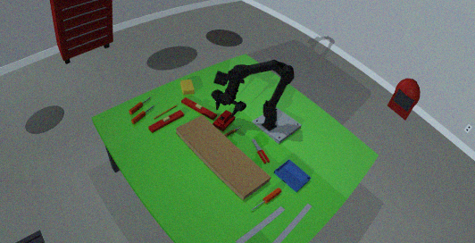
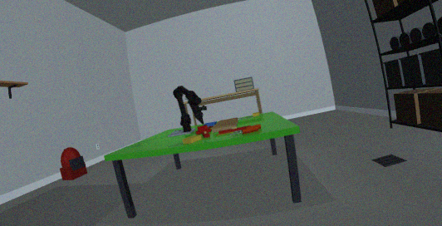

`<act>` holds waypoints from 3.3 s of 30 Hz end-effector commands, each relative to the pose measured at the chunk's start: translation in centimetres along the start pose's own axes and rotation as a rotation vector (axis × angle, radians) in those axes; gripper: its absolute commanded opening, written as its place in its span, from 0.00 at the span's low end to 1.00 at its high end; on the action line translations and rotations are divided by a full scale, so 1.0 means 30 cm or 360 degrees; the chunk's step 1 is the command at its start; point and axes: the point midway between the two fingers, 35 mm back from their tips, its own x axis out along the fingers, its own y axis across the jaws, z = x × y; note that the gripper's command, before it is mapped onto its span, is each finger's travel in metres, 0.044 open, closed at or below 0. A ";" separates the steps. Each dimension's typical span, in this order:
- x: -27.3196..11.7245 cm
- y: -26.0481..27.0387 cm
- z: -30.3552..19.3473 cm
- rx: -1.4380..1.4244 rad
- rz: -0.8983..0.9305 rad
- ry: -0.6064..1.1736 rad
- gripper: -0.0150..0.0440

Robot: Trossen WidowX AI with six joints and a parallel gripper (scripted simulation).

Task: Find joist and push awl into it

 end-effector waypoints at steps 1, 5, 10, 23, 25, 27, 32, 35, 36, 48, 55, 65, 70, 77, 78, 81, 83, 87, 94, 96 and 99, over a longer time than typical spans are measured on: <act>0.024 0.003 -0.005 0.0012 0.0012 -0.0005 1.00; 0.045 0.003 -0.010 0.0012 0.0012 -0.0005 1.00; 0.071 0.002 -0.018 0.0012 0.0012 -0.0005 1.00; 0.138 0.006 -0.038 0.0012 0.0012 -0.0005 1.00; 0.148 0.007 -0.041 0.0012 0.0012 -0.0005 1.00; 0.155 0.008 -0.043 0.0012 0.0012 -0.0005 1.00; 0.156 0.008 -0.043 0.0012 0.0012 -0.0005 0.82; 0.156 0.008 -0.043 0.0012 0.0012 -0.0005 0.79; 0.156 0.008 -0.043 0.0012 0.0012 -0.0005 0.78; 0.156 0.008 -0.043 0.0012 0.0012 -0.0005 0.64; 0.156 0.008 -0.043 0.0012 0.0012 -0.0005 0.56; 0.104 -0.003 -0.024 0.0012 0.0011 -0.0005 0.25; 0.023 -0.011 0.002 0.0012 0.0011 -0.0005 0.25; -0.095 -0.007 0.033 0.0012 0.0011 -0.0006 0.25; -0.113 -0.006 0.037 0.0012 0.0011 -0.0006 0.25; -0.162 0.002 0.047 0.0012 0.0012 -0.0006 0.25; -0.173 0.004 0.049 0.0012 0.0012 -0.0006 0.25; -0.173 -0.001 0.055 0.0019 0.0010 -0.0005 0.25; -0.175 -0.060 0.133 0.0095 -0.0011 0.0004 0.25; -0.174 -0.079 0.161 0.0122 -0.0019 0.0005 0.25; -0.171 -0.105 0.204 0.0161 -0.0030 0.0007 0.25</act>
